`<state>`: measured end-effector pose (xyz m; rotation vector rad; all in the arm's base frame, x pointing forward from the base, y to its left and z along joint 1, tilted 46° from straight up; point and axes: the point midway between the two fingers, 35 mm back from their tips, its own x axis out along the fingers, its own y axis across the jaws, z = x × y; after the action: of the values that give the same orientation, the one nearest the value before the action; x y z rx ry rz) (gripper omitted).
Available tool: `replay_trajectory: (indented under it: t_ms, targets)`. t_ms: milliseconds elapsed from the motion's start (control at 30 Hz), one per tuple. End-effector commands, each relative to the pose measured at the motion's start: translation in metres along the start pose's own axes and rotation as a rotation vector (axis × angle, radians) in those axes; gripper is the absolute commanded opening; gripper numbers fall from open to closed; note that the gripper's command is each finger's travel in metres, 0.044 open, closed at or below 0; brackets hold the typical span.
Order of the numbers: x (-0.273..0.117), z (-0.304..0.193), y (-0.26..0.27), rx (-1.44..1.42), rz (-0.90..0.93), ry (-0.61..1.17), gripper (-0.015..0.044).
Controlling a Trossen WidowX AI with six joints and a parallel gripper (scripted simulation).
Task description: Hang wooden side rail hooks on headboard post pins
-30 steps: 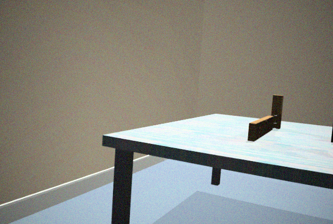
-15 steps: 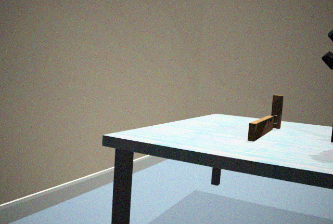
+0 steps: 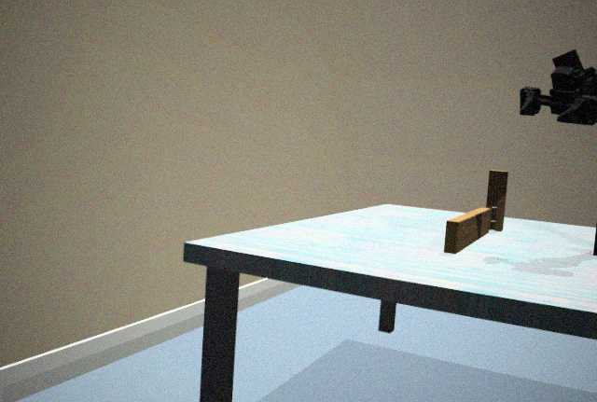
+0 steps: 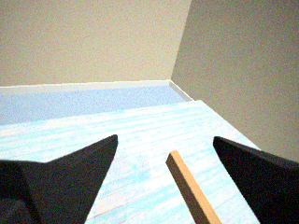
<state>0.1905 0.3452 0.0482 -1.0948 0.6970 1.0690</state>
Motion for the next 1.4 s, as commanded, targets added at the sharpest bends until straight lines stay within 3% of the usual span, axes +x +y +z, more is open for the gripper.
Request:
replay_trajectory:
  t_ms: [0,233,467,700,900,1000,1367]
  targets:
    - [-0.009,-0.032,-0.036,-0.197,-0.108,0.104,0.044]
    - [-0.034,-0.092,-0.093,-0.571,-0.222,0.368,0.044]
    - [-0.072,-0.156,-0.135,-0.924,-0.186,0.701,0.044]
    - [-0.119,-0.218,-0.159,-1.235,0.029,1.046,0.044]
    - [-0.165,-0.267,-0.166,-1.45,0.364,1.295,0.044]
    - [-0.177,-0.277,-0.166,-1.493,0.468,1.343,0.044]
    - [-0.177,-0.277,-0.166,-1.493,0.468,1.343,0.044]
